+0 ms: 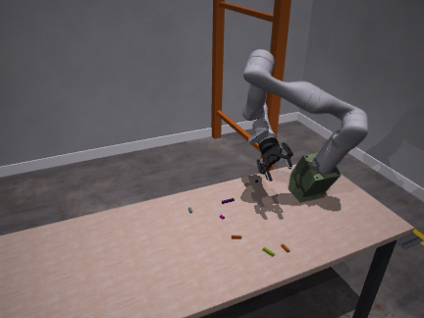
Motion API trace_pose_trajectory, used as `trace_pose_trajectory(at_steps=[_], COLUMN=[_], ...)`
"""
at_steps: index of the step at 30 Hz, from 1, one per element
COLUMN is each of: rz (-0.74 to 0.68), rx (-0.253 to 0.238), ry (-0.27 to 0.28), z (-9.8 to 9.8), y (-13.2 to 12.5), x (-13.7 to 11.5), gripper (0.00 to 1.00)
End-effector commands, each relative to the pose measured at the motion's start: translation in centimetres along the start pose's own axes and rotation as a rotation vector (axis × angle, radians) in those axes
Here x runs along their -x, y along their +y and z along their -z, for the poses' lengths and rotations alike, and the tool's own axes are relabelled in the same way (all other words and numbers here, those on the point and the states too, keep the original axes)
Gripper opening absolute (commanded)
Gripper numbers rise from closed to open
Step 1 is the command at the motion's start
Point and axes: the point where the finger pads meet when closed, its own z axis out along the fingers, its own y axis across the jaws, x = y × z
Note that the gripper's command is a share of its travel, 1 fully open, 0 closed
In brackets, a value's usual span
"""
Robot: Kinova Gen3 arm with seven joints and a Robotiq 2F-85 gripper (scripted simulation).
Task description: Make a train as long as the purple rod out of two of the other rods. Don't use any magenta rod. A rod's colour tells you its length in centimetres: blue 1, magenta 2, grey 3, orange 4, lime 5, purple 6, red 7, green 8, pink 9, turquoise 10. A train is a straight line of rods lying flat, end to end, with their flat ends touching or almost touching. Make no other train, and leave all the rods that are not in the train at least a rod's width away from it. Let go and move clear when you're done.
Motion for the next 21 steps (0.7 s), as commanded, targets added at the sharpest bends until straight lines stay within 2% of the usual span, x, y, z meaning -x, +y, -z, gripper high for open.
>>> trace_pose_trajectory(at_steps=[1,12,21], rz=[-0.010,-0.036,-0.107], rx=[0.004,0.012,0.028], ry=[-0.004,-0.020,-0.062], z=[-0.02,-0.32,-0.96], y=[0.07,0.28,0.69], x=[0.01,0.10,0.44], gripper=[1.00,1.00,1.00])
